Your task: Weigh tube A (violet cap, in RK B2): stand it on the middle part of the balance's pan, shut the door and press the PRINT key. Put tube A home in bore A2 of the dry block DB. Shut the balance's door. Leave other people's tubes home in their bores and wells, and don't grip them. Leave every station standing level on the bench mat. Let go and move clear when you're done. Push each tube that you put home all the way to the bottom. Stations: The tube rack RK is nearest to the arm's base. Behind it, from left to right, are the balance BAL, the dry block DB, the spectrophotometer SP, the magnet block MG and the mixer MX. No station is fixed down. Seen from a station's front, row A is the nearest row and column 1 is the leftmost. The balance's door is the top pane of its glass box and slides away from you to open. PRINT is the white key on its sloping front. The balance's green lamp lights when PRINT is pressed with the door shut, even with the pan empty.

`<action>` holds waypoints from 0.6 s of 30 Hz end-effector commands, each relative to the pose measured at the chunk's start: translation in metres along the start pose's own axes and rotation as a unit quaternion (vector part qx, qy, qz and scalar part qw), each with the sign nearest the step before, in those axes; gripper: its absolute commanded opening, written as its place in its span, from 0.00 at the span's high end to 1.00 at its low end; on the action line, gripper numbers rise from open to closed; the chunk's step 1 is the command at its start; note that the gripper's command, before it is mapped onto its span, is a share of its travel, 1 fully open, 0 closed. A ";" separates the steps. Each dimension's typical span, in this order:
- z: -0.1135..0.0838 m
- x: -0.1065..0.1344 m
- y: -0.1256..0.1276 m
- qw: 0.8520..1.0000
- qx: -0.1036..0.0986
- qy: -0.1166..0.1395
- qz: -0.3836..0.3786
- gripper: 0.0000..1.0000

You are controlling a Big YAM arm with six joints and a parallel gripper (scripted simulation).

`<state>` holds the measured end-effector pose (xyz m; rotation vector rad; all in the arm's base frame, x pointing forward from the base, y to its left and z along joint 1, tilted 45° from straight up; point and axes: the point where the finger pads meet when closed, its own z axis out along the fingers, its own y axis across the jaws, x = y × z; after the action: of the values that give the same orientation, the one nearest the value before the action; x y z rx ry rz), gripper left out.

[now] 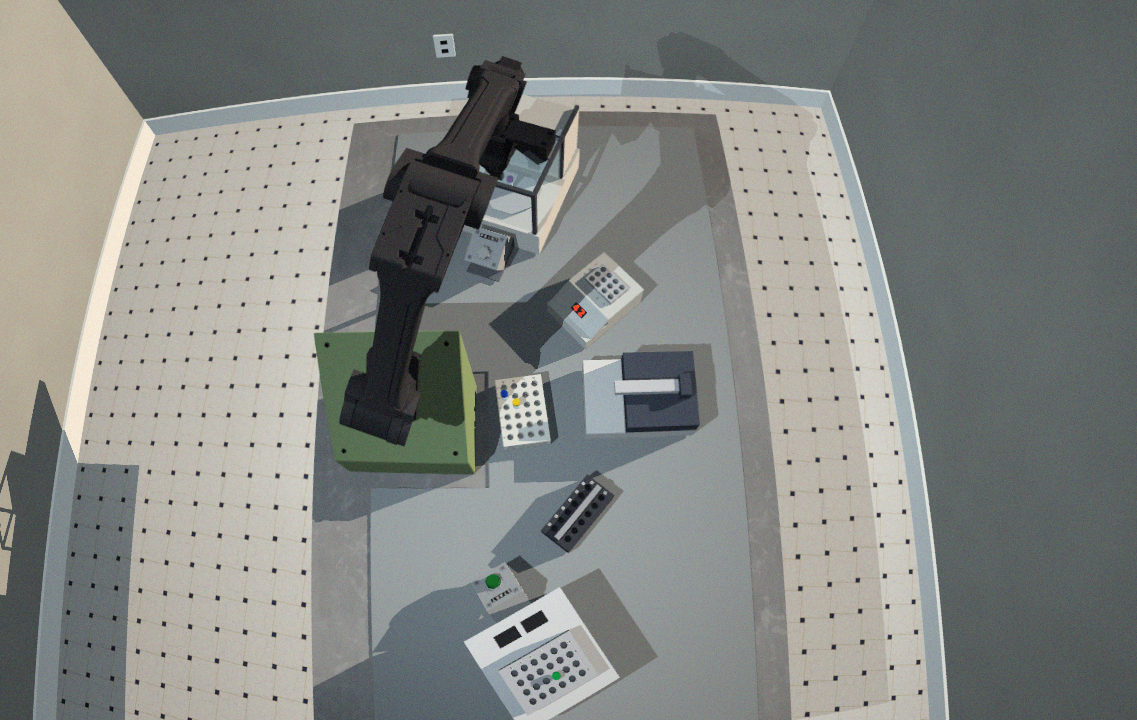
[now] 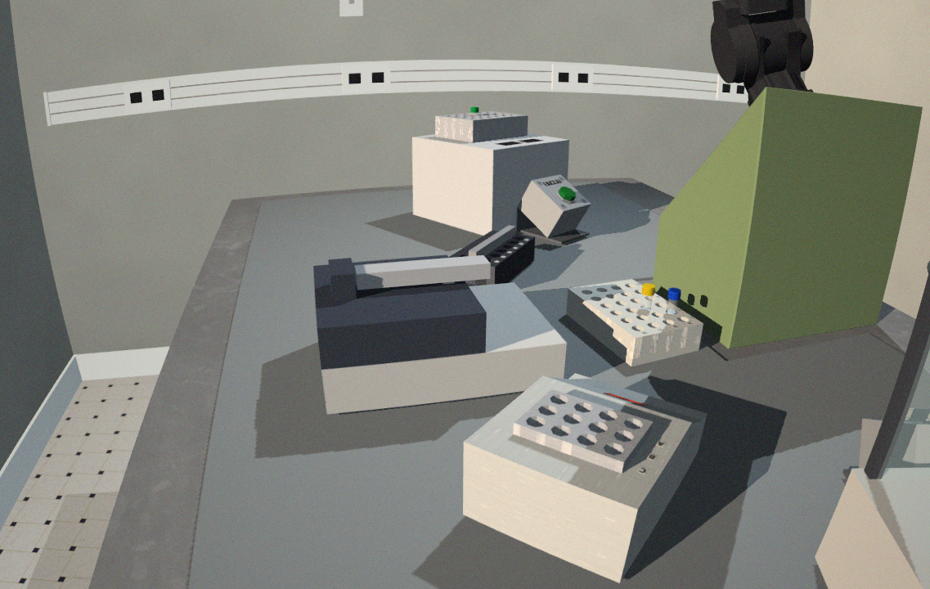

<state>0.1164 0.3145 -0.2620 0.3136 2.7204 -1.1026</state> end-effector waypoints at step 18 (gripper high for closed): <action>-0.009 -0.004 0.027 1.000 -0.024 0.004 0.002 0.94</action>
<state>0.1165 0.3148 -0.2623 0.3117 2.7206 -1.1021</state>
